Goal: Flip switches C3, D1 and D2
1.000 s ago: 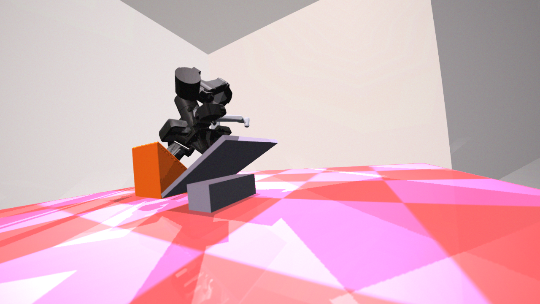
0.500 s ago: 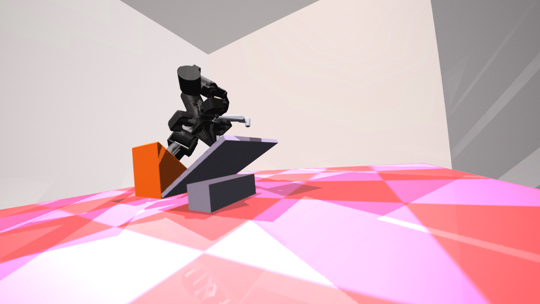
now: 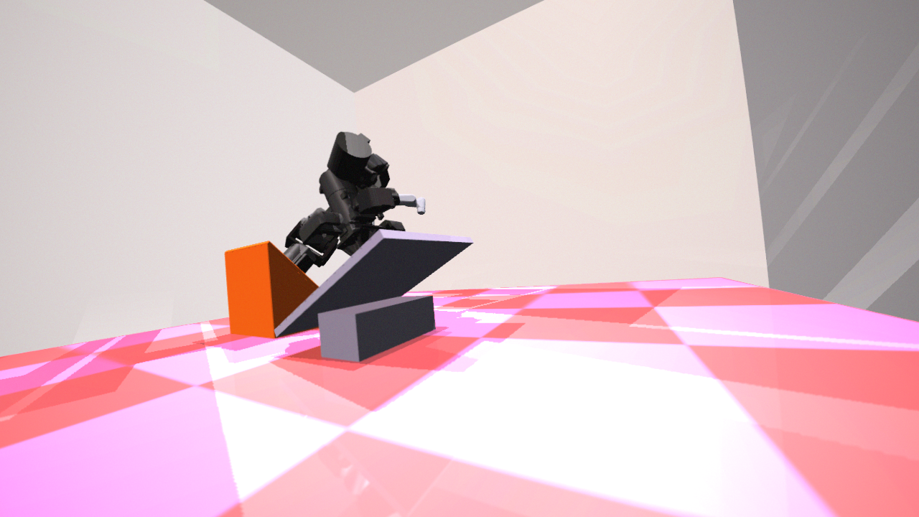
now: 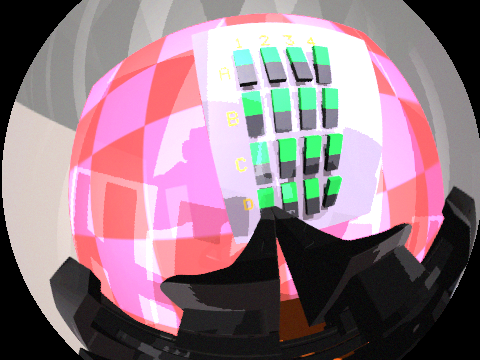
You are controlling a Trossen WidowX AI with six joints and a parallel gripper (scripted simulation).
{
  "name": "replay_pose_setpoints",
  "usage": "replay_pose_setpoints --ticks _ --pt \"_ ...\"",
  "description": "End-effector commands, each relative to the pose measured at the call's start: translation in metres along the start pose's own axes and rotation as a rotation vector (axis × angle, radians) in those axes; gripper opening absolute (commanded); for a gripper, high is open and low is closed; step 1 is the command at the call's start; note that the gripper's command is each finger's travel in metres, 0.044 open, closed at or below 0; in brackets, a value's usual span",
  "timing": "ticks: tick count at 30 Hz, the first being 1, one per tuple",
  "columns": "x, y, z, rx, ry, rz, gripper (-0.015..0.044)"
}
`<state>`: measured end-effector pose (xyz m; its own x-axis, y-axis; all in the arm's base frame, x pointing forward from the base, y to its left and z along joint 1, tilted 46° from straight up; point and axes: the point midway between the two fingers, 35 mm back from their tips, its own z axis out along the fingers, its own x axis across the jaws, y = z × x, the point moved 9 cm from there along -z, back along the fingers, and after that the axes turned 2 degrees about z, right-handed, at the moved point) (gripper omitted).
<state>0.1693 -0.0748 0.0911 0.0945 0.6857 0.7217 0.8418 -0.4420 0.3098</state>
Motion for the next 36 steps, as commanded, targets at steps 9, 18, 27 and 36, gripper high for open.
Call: replay_pose_setpoints --ticks 9,18,27,36 --pt "0.000 -0.001 0.015 0.003 0.001 0.006 0.0000" --pt "0.000 0.000 0.022 0.003 0.002 0.006 0.0000" --pt "0.000 0.000 0.022 0.003 0.002 0.006 0.0000" --pt "0.000 0.000 0.022 0.003 0.002 0.006 0.0000"
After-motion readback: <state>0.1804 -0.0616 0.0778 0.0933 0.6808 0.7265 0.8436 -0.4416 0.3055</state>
